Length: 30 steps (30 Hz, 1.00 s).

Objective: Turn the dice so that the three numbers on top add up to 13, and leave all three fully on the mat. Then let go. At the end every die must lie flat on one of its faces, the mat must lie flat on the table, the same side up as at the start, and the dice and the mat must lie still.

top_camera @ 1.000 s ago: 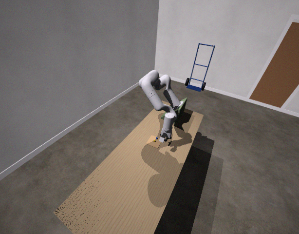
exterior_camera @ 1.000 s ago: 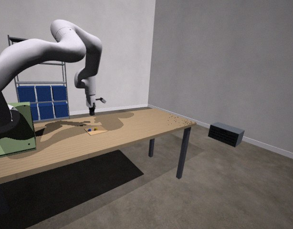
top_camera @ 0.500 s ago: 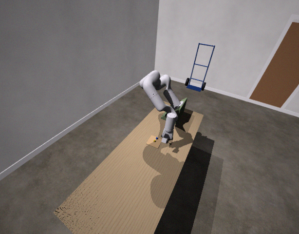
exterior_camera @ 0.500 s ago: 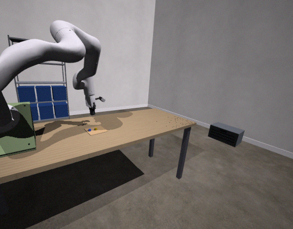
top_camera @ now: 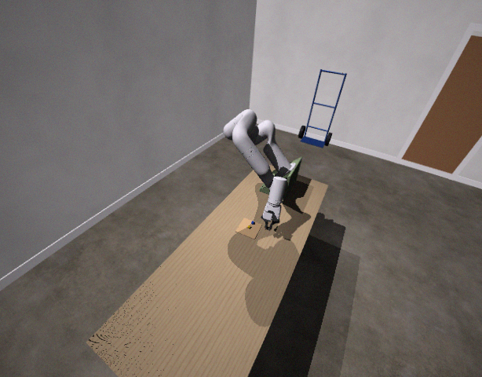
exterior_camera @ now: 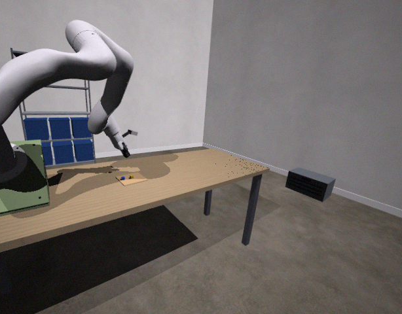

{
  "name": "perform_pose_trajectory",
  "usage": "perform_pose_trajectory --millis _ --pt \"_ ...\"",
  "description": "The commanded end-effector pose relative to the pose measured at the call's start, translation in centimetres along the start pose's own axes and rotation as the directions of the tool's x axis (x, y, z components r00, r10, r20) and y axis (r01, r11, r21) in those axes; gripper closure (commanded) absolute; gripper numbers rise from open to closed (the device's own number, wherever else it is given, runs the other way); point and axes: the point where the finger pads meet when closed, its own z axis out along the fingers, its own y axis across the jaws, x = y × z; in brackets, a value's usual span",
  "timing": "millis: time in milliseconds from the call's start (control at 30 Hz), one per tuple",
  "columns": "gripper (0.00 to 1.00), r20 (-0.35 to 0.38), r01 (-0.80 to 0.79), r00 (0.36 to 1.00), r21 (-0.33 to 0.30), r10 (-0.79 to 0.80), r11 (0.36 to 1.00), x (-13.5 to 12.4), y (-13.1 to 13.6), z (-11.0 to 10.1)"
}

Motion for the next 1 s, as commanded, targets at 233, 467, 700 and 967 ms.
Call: perform_pose_trajectory --millis 233,467,700,967 --pt "0.89 -0.349 -0.005 0.937 -0.007 0.002 1.0 -0.6 0.3 -0.1" --pt "0.89 -0.383 -0.007 0.924 -0.003 0.005 1.0 -0.7 0.2 -0.2" --pt "0.89 -0.384 -0.007 0.923 -0.003 0.005 1.0 -0.9 0.2 0.2" --pt "0.89 -0.384 -0.007 0.923 -0.003 0.005 1.0 -1.6 0.2 1.5"
